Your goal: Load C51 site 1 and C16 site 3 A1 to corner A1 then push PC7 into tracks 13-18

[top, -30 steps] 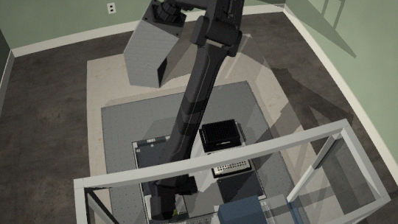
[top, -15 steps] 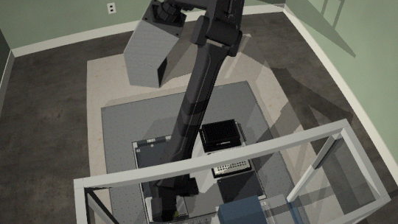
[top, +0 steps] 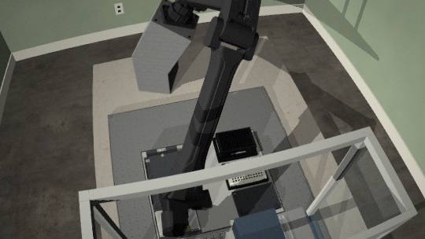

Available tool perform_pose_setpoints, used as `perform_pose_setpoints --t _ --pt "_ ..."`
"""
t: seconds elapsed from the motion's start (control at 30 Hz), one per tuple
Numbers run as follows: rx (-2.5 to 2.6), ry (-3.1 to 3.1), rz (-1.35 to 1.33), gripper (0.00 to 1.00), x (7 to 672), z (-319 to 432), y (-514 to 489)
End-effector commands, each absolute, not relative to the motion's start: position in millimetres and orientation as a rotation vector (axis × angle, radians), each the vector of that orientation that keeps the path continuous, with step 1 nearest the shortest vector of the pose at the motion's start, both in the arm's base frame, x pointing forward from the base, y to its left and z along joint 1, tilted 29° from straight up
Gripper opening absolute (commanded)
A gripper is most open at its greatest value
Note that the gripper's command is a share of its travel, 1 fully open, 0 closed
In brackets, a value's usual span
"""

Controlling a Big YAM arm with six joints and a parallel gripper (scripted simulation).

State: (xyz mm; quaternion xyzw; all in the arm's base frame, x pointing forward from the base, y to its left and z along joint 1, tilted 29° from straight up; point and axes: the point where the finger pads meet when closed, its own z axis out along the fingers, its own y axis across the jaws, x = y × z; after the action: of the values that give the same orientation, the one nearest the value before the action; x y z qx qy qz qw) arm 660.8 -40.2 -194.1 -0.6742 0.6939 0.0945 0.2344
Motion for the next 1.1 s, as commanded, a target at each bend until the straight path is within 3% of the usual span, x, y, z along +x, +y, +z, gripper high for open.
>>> perform_pose_setpoints --t 0.0,1.07 --pt "-1.824 1.896 0.202 0.0 679.1 -180.1 -51.9" --pt "-1.842 1.895 0.231 0.0 667.2 -192.5 -36.0"
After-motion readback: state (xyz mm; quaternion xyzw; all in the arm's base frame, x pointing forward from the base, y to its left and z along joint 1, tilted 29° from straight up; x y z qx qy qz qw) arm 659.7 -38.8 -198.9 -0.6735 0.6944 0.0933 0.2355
